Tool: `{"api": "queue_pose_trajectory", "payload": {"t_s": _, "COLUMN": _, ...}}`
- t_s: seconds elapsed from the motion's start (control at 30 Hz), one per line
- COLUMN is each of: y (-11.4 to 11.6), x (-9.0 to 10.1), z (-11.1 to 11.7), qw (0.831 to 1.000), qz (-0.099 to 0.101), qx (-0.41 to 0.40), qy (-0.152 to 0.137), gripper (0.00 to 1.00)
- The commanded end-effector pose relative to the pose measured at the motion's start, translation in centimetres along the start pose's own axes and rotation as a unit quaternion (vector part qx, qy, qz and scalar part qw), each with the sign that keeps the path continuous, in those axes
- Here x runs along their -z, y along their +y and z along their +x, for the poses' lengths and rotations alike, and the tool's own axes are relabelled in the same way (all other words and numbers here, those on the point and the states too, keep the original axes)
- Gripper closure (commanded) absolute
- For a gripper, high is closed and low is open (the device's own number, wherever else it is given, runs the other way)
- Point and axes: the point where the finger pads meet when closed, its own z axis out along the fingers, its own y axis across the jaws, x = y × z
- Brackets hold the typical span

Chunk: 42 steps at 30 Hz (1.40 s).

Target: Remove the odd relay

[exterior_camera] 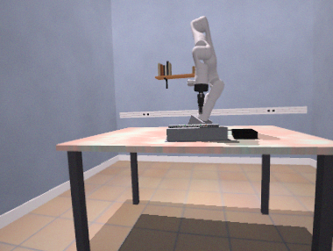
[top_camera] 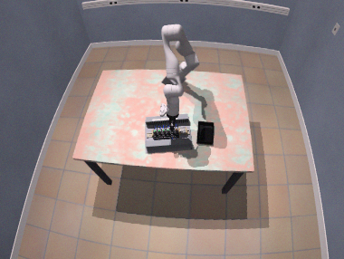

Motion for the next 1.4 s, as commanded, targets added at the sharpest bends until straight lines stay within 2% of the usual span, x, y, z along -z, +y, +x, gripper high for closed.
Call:
{"api": "queue_pose_trajectory", "payload": {"t_s": 0.0, "y": 0.4, "x": 0.2, "z": -1.9, "qw": 1.0, "qz": -0.004, "qx": 0.012, "qy": -0.006, "gripper": 0.39}}
{"api": "queue_pose_trajectory", "payload": {"t_s": 0.07, "y": 0.4, "x": 0.2, "z": -1.9, "qw": 1.0, "qz": -0.004, "qx": 0.012, "qy": -0.006, "gripper": 0.39}}
{"api": "queue_pose_trajectory", "payload": {"t_s": 0.3, "y": 1.4, "x": 0.3, "z": -4.8, "qw": 0.999, "qz": -0.014, "qx": 0.032, "qy": -0.015, "gripper": 0.39}}
{"api": "queue_pose_trajectory", "payload": {"t_s": 0.57, "y": 2.3, "x": 0.4, "z": -6.9, "qw": 0.998, "qz": -0.022, "qx": 0.046, "qy": -0.022, "gripper": 0.39}}
{"api": "queue_pose_trajectory", "payload": {"t_s": 0.97, "y": 2.8, "x": 0.4, "z": -8.0, "qw": 0.998, "qz": -0.027, "qx": 0.054, "qy": -0.025, "gripper": 0.39}}
{"api": "queue_pose_trajectory", "payload": {"t_s": 1.37, "y": 2.8, "x": 0.5, "z": -8.2, "qw": 0.998, "qz": -0.027, "qx": 0.055, "qy": -0.025, "gripper": 0.39}}
